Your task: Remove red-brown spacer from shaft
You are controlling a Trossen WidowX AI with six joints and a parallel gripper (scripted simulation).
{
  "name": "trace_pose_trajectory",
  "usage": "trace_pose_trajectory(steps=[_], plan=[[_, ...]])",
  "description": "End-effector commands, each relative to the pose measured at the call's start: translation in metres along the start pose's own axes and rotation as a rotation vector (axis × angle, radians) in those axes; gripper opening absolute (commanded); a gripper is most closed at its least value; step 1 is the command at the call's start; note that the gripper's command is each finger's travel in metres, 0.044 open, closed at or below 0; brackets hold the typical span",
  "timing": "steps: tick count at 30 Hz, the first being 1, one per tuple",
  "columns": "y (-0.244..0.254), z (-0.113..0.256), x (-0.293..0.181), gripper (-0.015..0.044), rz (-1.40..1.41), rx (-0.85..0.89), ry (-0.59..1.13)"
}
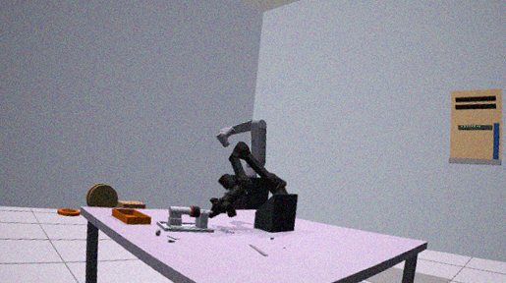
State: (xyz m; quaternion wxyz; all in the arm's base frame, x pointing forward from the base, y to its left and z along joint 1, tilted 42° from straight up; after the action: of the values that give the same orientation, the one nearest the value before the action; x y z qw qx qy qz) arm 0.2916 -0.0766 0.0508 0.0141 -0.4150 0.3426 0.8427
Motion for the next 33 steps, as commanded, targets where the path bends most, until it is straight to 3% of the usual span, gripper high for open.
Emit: trace_pose_trajectory(steps=[1, 33], plan=[[0.0004, 0.0010, 0.0007, 0.0000, 0.004, 0.003, -0.001], [0.0006, 0.0029, 0.0027, 0.0000, 0.004, 0.003, -0.002]])
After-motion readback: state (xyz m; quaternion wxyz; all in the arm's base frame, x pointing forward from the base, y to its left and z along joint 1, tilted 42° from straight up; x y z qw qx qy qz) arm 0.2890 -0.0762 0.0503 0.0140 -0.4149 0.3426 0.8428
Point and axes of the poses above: the point midway between the two fingers, 35 mm back from their tips, its own z axis back along the fingers, its own y axis across the jaws, x = y × z, the point moved 10 cm from there along z, back along the fingers, and after that the axes turned 7 degrees about -z, right-handed, at the moved point
